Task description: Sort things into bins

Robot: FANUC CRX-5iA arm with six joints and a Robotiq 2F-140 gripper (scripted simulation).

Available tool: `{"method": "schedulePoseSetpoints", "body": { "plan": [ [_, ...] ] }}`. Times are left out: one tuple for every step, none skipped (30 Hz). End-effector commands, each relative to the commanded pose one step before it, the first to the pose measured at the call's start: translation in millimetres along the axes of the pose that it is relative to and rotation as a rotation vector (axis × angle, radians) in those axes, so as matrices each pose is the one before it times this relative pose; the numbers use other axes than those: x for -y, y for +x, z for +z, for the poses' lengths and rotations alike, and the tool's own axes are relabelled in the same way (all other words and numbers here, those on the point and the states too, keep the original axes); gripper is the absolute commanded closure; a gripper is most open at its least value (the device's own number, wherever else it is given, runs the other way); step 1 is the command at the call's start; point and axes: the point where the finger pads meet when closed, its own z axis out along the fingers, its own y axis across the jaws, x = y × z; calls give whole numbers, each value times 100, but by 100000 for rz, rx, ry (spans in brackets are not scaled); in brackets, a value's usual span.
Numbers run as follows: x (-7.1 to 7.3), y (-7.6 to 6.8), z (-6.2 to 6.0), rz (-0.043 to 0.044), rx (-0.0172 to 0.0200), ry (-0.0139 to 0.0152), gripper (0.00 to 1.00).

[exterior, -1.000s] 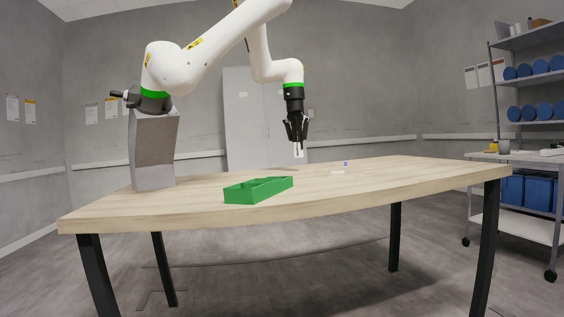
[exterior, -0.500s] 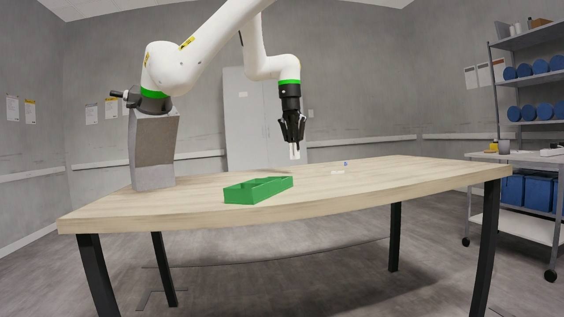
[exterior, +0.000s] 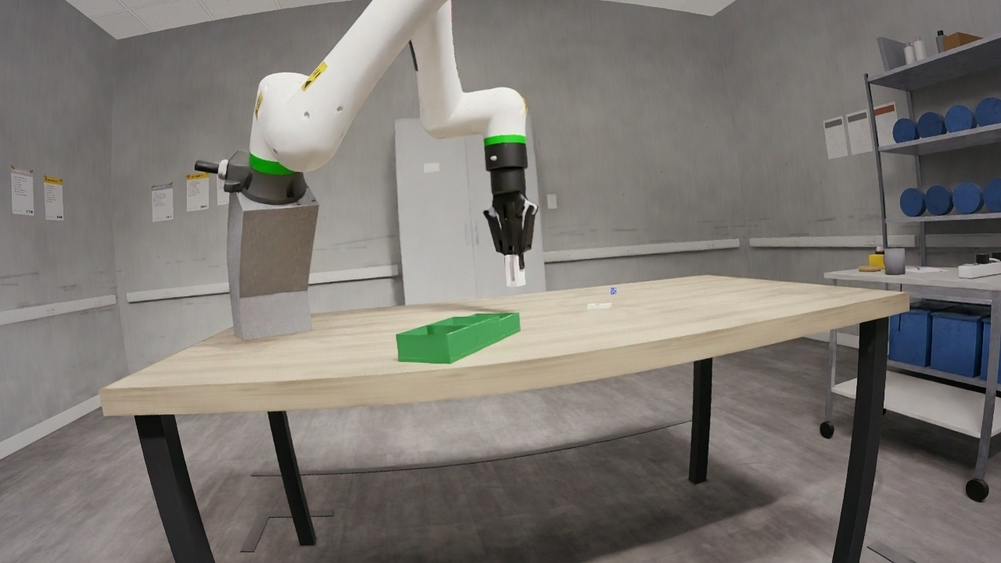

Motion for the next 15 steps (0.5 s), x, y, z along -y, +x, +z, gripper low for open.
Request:
{"method": "schedulePoseSetpoints", "body": {
  "plan": [
    [871,2346,-65,-13,269,102,85],
    [200,566,0,0,0,0,85],
    [200,566,0,0,0,0,85],
    [200,566,0,0,0,0,85],
    [200,566,0,0,0,0,85],
    [200,566,0,0,0,0,85],
    [200,566,0,0,0,0,85],
    [0,0,0,0,0,0,85],
    [0,0,0,0,0,0,85],
    [200,566,0,0,0,0,85],
    [200,566,0,0,0,0,85],
    [200,566,0,0,0,0,85],
    [200,566,0,0,0,0,85],
    [200,566,0,0,0,0,85],
    [200,566,0,0,0,0,85]
  ]
}}
